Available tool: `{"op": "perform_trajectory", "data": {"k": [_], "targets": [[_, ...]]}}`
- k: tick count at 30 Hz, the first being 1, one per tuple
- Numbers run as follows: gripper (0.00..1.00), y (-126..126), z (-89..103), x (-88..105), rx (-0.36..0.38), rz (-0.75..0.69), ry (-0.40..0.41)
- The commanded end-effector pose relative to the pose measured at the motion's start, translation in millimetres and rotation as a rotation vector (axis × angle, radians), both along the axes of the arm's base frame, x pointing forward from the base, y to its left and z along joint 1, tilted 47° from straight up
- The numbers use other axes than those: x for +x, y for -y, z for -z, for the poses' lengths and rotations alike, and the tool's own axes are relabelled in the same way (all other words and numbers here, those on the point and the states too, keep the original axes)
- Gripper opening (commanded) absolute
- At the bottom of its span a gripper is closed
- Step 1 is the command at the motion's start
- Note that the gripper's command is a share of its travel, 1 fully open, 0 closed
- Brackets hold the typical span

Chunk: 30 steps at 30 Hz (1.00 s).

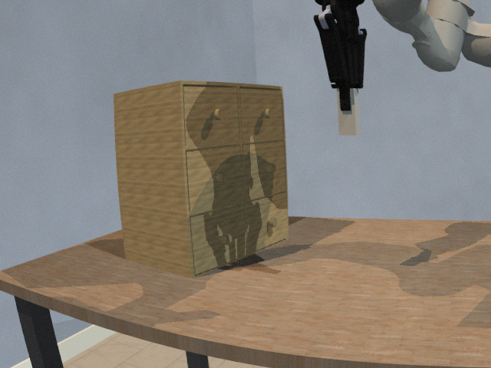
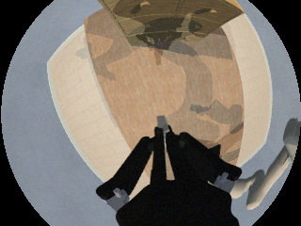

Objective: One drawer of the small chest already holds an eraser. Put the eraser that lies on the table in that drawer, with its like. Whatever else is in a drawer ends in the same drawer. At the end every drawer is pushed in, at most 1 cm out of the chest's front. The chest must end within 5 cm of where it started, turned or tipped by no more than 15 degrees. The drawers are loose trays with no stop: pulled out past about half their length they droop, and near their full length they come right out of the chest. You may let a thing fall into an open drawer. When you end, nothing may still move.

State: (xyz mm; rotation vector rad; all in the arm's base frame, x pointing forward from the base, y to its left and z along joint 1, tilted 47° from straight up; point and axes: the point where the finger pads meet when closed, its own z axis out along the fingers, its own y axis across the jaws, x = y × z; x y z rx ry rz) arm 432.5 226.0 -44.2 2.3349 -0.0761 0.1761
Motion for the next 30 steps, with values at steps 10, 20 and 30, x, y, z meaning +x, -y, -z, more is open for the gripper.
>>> {"op": "perform_trajectory", "data": {"k": [10, 20, 30], "targets": [[0.00, -0.1, -0.6, -3.3, -0.008, -0.013, -0.026], [0.00, -0.1, -0.6, -3.3, -0.008, -0.013, -0.026], [1.00, 0.7, -0.6, -1.0, -0.005, -0.008, -0.014]]}}
